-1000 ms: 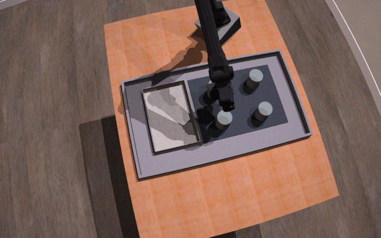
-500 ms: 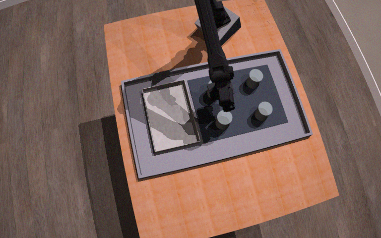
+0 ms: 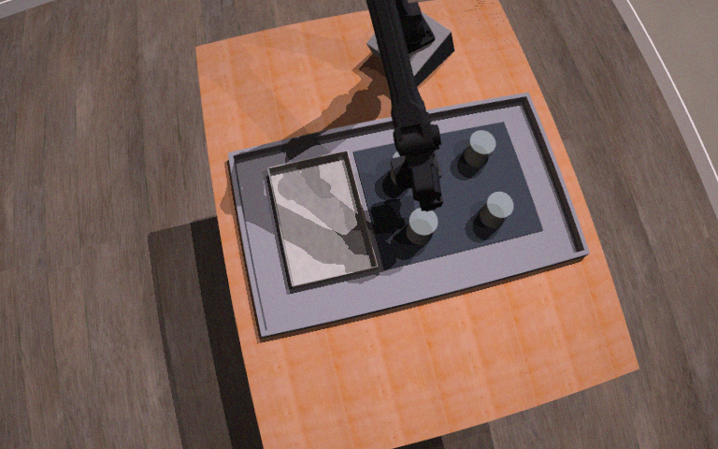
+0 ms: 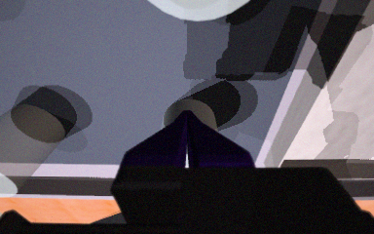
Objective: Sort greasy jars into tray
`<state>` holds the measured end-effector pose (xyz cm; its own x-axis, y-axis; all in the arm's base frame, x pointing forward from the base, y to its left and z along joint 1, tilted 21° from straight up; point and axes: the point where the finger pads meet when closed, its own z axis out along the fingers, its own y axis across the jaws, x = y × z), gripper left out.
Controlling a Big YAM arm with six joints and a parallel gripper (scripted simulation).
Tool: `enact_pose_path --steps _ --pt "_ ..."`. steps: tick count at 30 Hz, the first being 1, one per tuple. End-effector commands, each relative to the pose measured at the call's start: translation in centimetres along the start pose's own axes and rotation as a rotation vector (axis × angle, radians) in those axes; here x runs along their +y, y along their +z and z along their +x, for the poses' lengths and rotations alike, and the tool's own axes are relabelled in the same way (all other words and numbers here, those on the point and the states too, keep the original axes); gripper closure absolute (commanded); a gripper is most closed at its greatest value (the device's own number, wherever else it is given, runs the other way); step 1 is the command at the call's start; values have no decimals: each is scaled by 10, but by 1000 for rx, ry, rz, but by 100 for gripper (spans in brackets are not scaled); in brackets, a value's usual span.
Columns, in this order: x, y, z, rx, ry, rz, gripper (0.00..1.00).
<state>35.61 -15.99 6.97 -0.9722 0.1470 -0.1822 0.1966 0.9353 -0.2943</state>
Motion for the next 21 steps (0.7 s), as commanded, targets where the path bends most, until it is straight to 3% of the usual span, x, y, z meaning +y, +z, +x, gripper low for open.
enact_pose_path --steps 1,9,19,21 --pt "-4 -7 -17 -20 8 4 100" --pt "-4 -7 -17 -20 8 4 100" --pt "-4 -84 -15 -20 8 4 100" --pt "-4 -84 -15 -20 8 4 100"
